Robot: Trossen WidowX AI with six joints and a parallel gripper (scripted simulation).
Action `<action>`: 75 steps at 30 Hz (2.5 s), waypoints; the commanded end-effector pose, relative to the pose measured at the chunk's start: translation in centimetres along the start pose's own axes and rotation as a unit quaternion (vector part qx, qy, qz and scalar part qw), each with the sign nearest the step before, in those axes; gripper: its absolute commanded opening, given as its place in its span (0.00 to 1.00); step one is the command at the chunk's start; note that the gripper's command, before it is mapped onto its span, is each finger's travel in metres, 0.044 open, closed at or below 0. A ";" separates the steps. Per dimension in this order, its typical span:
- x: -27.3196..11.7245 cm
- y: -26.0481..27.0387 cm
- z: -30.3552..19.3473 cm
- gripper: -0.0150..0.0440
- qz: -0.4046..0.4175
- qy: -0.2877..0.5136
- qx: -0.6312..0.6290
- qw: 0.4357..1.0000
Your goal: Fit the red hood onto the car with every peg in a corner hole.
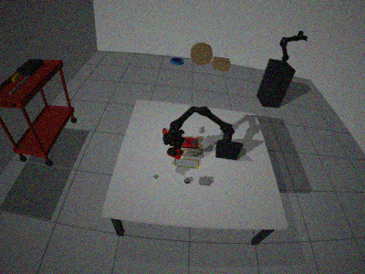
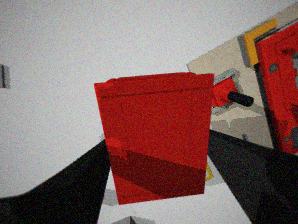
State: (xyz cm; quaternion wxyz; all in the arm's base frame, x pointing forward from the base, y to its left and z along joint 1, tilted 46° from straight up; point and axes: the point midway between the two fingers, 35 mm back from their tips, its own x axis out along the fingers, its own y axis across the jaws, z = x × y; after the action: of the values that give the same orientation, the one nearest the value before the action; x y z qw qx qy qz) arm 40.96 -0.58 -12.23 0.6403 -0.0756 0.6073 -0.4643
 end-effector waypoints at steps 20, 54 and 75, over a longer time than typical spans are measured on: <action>-0.6 -8.7 3.3 0.25 0.004 0.003 -0.088 0.996; 0.0 -21.4 3.6 0.25 -0.002 0.004 -0.211 0.977; 4.8 -21.8 3.5 0.25 -0.004 0.004 -0.211 0.977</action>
State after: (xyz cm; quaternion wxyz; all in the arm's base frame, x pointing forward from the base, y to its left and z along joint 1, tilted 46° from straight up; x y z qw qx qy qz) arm 32.31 -17.60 -0.30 0.6081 -0.2062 0.6926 -0.3287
